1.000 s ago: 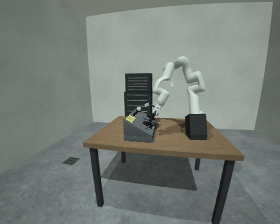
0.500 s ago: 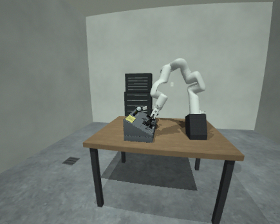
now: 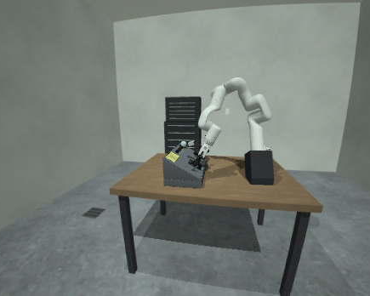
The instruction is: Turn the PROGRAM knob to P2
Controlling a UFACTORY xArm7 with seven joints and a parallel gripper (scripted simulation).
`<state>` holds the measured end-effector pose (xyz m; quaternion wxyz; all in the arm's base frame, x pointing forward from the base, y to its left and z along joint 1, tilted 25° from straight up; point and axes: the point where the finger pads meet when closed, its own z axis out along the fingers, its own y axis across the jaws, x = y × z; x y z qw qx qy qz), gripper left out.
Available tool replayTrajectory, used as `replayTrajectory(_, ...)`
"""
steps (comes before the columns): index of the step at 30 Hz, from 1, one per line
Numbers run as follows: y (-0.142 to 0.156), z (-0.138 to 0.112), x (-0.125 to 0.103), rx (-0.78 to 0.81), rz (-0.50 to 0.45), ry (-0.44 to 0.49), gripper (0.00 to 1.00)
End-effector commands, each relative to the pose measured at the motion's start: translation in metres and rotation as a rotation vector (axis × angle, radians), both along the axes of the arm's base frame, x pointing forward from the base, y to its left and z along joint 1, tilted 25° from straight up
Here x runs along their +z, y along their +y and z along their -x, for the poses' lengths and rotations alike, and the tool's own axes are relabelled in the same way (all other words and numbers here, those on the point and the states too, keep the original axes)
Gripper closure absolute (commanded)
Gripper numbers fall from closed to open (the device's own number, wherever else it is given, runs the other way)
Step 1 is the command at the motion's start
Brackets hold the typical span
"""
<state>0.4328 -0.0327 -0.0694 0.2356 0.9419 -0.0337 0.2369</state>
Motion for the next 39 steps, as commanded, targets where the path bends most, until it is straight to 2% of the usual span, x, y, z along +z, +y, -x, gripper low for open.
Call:
replayTrajectory(1, 0.0010, -0.0012, 0.0007, 0.001, -0.001, -0.002, 0.24)
replayTrajectory(29, -0.0002, -0.0046, -0.0024, 0.001, -0.001, -0.002, 0.24)
replayTrajectory(30, -0.0002, -0.0046, -0.0024, 0.001, -0.001, -0.002, 1.00)
replayTrajectory(39, -0.0002, -0.0046, -0.0024, 0.001, -0.001, -0.002, 1.00)
